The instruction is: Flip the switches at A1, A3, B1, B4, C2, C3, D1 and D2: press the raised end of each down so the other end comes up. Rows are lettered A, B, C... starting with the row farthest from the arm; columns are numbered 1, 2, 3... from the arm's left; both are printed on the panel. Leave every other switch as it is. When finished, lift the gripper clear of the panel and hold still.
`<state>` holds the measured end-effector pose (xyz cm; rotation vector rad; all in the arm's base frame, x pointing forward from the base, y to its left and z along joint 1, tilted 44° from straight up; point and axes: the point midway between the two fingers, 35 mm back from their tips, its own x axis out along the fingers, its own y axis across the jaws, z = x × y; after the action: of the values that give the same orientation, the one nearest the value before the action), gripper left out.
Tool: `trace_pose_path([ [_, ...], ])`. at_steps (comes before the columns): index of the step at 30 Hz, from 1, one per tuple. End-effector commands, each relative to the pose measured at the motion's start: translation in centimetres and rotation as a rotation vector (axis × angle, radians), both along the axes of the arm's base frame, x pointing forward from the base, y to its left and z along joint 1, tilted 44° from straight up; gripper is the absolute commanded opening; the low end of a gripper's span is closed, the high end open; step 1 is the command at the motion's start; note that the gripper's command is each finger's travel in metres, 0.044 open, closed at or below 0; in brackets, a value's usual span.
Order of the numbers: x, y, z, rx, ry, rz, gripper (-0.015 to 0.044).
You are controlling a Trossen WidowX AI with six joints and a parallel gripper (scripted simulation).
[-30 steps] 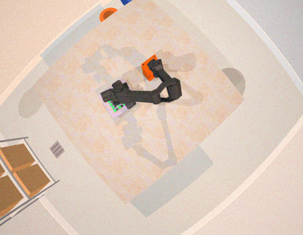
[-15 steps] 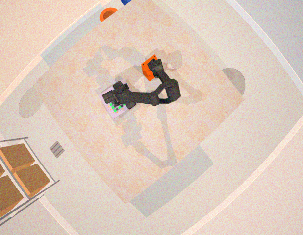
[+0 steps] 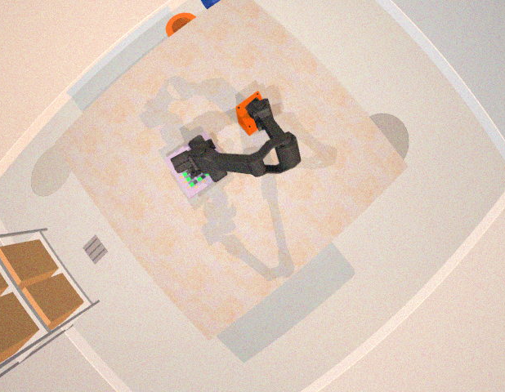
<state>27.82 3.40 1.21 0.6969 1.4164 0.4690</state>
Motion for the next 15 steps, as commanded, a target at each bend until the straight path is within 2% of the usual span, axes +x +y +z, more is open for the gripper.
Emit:
trace_pose_path([
  [1,0.04,0.05,0.02,0.005,0.001,-0.004,0.0],
  [15,0.05,0.13,-0.07,0.005,0.001,-0.004,0.0],
])
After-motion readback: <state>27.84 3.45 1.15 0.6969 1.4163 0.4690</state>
